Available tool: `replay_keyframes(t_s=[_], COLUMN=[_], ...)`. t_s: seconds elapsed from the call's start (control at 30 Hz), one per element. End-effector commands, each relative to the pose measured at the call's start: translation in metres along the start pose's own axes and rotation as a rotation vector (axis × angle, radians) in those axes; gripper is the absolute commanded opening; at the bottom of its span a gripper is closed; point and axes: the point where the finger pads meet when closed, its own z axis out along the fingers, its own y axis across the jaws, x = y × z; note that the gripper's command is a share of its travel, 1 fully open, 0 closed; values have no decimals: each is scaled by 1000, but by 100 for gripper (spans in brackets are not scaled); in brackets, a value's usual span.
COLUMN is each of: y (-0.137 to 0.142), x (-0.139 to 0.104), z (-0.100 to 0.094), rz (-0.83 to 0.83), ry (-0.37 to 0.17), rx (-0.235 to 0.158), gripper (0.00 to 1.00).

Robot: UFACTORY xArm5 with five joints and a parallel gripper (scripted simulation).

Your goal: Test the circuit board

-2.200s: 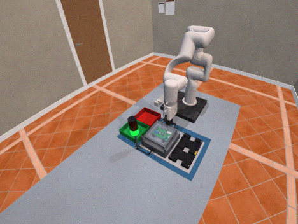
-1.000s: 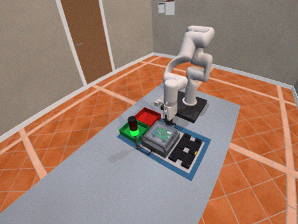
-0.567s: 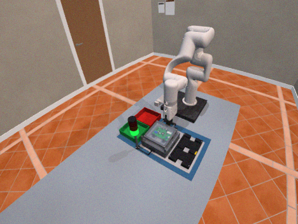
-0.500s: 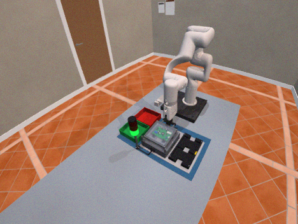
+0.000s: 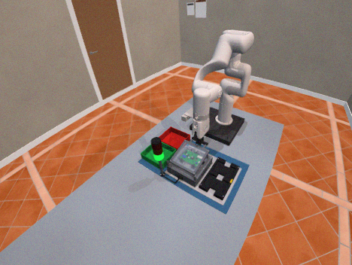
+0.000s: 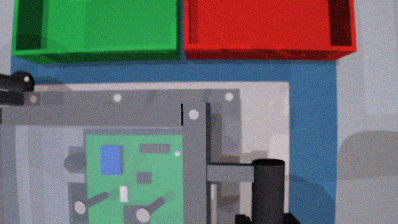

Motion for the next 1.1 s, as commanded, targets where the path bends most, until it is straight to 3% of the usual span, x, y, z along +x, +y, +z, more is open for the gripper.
replay_keyframes(t_s=[0.0, 0.23, 0.63, 0.67, 1.07], y=[-6, -12, -12, -12, -12], x=[0, 0, 0, 0, 0], z=[-19, -34, -35, -35, -35], rz=[0, 0, 0, 0, 0], ry=[0, 0, 0, 0, 0], rx=[6, 6, 6, 6, 6], gripper=[0, 0, 0, 28, 28])
